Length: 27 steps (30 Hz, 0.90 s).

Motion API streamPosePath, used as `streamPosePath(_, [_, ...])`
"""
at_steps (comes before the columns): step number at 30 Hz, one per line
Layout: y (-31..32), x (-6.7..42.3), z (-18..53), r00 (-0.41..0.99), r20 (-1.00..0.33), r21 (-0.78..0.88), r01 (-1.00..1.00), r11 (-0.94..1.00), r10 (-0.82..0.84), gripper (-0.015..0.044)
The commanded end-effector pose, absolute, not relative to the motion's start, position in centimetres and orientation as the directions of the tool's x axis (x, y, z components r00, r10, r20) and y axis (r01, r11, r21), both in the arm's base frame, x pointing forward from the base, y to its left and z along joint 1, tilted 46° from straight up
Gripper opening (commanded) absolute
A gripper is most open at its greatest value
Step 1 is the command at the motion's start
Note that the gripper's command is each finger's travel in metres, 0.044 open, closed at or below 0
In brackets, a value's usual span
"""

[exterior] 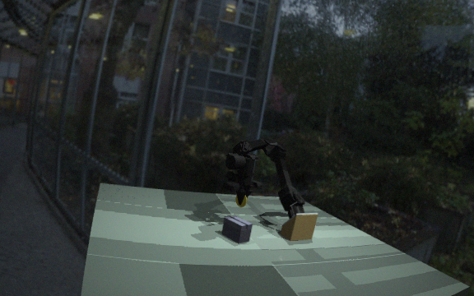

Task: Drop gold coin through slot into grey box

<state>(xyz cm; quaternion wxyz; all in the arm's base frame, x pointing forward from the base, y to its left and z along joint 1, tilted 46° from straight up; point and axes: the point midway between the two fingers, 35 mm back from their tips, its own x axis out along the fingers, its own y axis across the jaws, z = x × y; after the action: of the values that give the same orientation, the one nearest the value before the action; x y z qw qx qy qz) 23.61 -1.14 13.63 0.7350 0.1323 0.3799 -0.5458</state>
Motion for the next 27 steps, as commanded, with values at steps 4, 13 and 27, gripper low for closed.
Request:
streamPosePath(4, [0.2,24.5,12.7,0.115,-0.709,-0.222,0.900,0.375,-0.696,0.0000])
streamPosePath(13, [1.7,25.6,11.4,0.116,-0.710,-0.219,0.901,0.374,-0.695,0.0000])
streamPosePath(27, [4.2,26.9,9.3,0.118,-0.710,-0.213,0.904,0.372,-0.694,0.0000])
